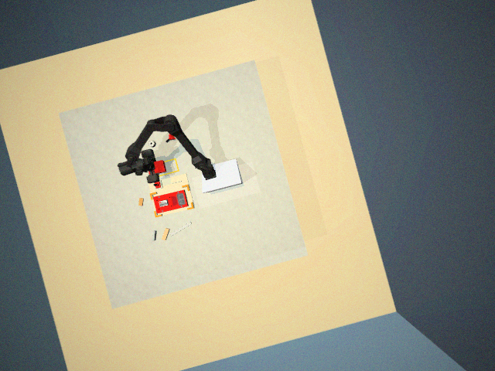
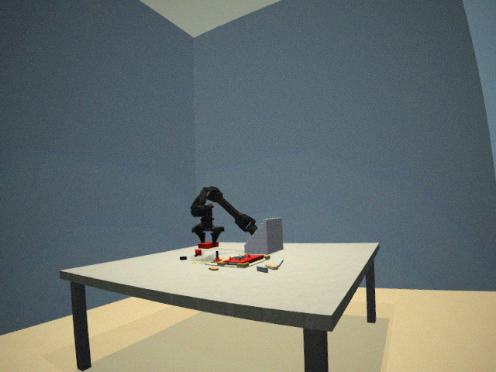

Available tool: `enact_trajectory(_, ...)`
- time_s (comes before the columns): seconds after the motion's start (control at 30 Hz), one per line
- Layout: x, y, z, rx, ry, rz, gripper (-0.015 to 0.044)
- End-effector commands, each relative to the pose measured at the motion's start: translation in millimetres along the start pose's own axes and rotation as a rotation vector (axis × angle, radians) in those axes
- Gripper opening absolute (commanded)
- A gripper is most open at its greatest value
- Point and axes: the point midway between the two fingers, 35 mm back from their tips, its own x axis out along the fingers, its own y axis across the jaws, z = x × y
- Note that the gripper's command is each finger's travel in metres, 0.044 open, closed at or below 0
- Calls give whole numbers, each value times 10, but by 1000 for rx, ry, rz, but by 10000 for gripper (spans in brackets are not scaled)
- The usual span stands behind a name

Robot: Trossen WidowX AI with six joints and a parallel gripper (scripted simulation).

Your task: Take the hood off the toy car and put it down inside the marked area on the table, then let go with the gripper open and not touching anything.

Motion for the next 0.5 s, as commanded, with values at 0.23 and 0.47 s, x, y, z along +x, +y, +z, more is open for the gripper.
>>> enact_trajectory(0.23,110,5,-15,-8,4,-4,0)
enact_trajectory(0.47,175,3,-17,-8,4,-4,0)
